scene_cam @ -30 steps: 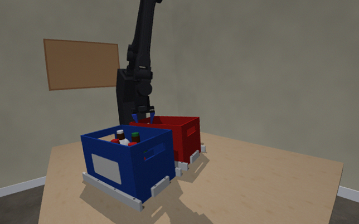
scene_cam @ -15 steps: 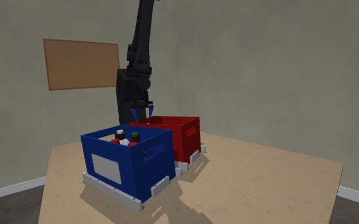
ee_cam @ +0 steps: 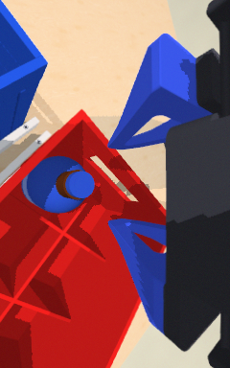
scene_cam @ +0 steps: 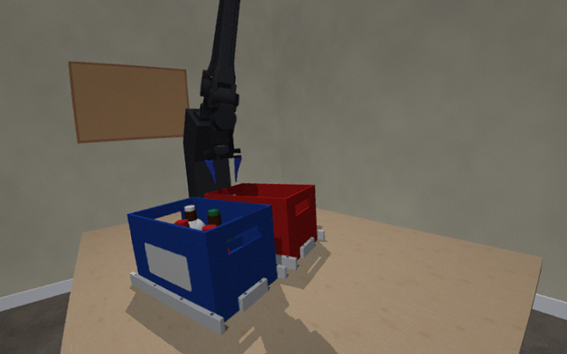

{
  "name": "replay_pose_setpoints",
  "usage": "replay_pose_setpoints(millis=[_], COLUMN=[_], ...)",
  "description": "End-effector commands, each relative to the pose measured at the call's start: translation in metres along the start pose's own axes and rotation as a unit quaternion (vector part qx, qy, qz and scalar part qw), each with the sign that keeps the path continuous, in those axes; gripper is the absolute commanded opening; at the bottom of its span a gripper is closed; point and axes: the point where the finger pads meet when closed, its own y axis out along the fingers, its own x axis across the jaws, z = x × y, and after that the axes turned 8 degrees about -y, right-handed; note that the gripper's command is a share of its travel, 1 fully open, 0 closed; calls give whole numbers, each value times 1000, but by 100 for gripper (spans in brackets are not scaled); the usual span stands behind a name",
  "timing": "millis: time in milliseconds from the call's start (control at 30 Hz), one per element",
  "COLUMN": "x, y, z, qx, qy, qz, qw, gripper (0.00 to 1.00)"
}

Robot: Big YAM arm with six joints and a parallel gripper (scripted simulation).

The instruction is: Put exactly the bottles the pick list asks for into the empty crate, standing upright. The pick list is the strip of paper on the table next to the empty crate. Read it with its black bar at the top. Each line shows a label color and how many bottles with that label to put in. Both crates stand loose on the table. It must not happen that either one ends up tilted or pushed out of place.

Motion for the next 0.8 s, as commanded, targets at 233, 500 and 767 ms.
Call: replay_pose_setpoints(millis=[233,500,767], x=[-2,1,4], y=[-26,-24,-29], z=[-1,-1,-11], qx=[-2,7,-6], qy=[-3,-5,-7], qz=[1,-1,-2], qw=[1000,1000,1000], gripper=[61,61,61])
